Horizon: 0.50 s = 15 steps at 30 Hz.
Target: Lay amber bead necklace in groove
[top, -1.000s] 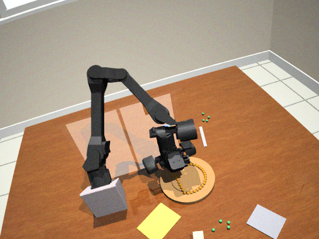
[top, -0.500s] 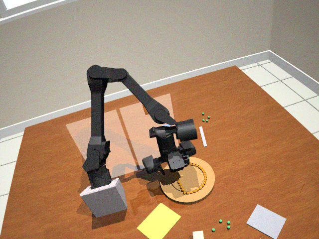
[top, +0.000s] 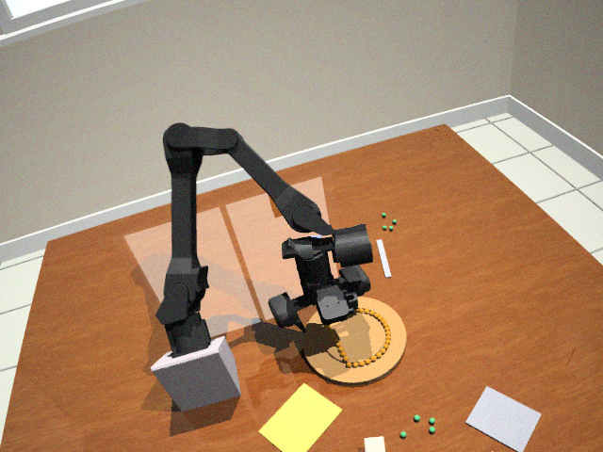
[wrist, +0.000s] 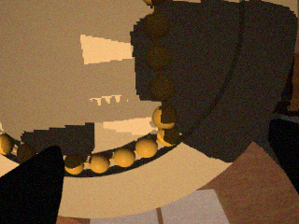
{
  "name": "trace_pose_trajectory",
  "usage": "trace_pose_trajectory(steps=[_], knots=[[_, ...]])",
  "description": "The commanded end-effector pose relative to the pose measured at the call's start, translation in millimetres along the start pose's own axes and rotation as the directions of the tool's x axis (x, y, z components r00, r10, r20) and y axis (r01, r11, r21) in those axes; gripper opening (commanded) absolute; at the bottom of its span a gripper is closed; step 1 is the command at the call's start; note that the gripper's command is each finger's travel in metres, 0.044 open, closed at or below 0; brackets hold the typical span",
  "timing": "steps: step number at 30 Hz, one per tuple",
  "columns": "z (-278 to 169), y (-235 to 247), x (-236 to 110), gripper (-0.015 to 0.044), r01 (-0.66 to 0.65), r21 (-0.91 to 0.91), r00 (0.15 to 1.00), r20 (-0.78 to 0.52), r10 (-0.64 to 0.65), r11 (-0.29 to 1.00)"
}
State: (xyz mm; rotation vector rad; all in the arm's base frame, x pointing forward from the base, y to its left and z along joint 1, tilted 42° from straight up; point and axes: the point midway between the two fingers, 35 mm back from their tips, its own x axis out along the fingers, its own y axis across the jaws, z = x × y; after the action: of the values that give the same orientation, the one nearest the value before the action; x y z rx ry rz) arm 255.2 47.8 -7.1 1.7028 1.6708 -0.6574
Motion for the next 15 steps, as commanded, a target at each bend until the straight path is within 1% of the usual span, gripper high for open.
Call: trace_pose_trajectory(steps=[1, 6, 9, 15], knots=[[-0.6, -0.1, -0.2, 0.044, 0.0, -0.002, 1.0, -0.004, -0.001, 1.0], [-0.6, -0.1, -0.2, 0.044, 0.0, -0.002, 1.0, -0.004, -0.001, 1.0], [9.8, 2.0, -3.8, 0.0361, 0.0, -0.002, 1.0, 0.001, 0.0, 1.0], [54.4, 4.9, -19.0, 0.0204, 0.0, -0.003, 1.0, 0.01, 0.0, 1.0]])
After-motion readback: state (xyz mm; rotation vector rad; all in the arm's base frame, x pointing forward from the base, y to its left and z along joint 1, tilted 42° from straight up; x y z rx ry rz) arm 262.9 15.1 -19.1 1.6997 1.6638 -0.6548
